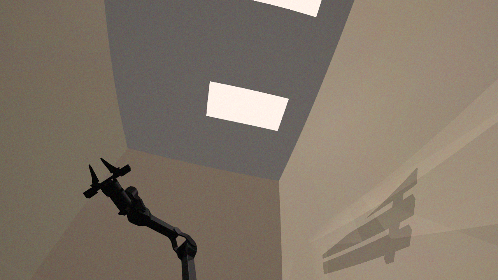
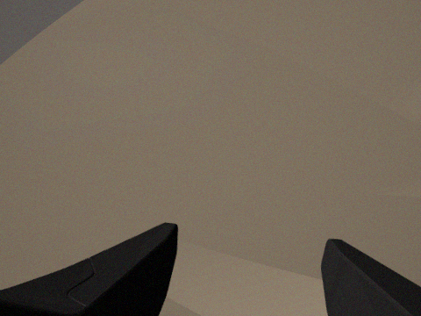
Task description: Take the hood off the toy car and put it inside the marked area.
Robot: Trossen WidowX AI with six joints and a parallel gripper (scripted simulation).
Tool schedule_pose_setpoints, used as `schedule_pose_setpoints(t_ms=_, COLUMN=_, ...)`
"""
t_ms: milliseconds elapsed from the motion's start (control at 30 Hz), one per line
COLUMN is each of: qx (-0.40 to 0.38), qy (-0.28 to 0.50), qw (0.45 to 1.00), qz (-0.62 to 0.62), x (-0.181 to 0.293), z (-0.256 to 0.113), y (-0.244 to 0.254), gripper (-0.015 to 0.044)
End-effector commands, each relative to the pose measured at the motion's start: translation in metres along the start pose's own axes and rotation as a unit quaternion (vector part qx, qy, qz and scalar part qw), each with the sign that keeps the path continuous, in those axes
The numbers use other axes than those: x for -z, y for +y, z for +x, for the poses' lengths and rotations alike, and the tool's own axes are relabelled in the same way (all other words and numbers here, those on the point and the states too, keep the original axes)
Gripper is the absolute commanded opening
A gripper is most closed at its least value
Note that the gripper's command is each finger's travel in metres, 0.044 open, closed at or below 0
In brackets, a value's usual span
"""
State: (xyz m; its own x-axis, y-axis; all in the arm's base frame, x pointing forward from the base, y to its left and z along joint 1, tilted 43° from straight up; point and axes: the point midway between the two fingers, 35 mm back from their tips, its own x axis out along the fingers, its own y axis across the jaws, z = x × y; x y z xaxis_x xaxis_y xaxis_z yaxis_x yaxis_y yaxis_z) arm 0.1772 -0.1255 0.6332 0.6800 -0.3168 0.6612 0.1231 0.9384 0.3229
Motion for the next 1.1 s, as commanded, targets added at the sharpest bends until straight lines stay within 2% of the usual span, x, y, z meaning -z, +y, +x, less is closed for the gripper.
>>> schedule_pose_setpoints(t_ms=0, qx=0.002, qy=0.002, qw=1.0, qz=0.001, x=0.002, z=0.001, y=-0.001, gripper=0.0246)
schedule_pose_setpoints(t_ms=233, qx=0.062, qy=0.078, qw=0.994, qz=0.048, x=0.07, z=0.026, y=-0.044, gripper=0.043)
schedule_pose_setpoints(t_ms=267, qx=0.071, qy=0.091, qw=0.992, qz=0.054, x=0.082, z=0.028, y=-0.05, gripper=0.044)
schedule_pose_setpoints(t_ms=667, qx=0.164, qy=0.253, qw=0.949, qz=0.095, x=0.235, z=0.035, y=-0.091, gripper=0.044)
schedule_pose_setpoints(t_ms=1067, qx=0.223, qy=0.42, qw=0.877, qz=0.075, x=0.385, z=-0.006, y=-0.099, gripper=0.044)
